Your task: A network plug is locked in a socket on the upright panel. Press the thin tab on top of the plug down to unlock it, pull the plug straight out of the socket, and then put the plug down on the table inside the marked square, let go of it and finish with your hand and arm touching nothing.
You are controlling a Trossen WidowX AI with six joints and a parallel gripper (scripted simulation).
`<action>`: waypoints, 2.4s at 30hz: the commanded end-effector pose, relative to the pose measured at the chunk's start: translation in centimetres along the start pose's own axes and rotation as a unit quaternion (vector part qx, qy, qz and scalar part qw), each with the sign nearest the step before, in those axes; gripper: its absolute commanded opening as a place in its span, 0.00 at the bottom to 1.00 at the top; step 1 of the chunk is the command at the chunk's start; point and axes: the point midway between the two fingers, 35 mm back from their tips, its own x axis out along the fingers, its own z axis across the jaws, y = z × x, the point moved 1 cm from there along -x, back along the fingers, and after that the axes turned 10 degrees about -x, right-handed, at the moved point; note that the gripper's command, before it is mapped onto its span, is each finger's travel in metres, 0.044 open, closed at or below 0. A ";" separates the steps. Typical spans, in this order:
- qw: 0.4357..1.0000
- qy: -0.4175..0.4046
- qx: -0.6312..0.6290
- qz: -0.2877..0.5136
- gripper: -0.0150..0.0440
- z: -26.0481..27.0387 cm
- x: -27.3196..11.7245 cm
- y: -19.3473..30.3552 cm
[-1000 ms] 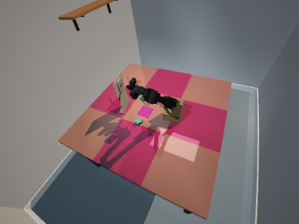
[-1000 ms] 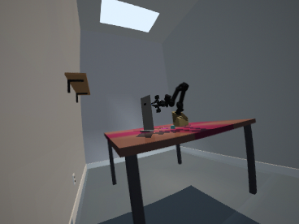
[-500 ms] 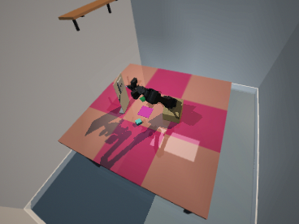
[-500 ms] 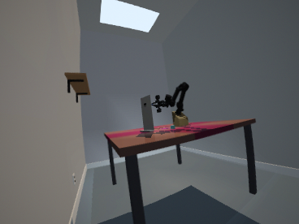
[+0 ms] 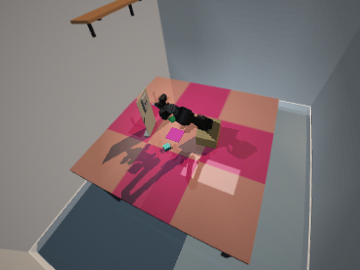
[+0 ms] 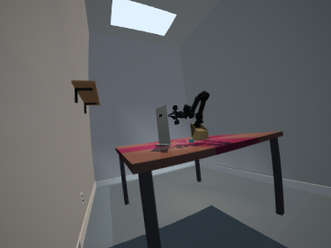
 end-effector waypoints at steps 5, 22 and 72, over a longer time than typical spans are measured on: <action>1.000 0.000 0.000 0.000 0.25 -0.7 -0.1 0.2; 1.000 -0.003 -0.002 -0.001 0.25 -4.2 -1.2 1.2; 0.877 -0.435 -0.062 -0.194 0.25 16.2 -10.1 -2.2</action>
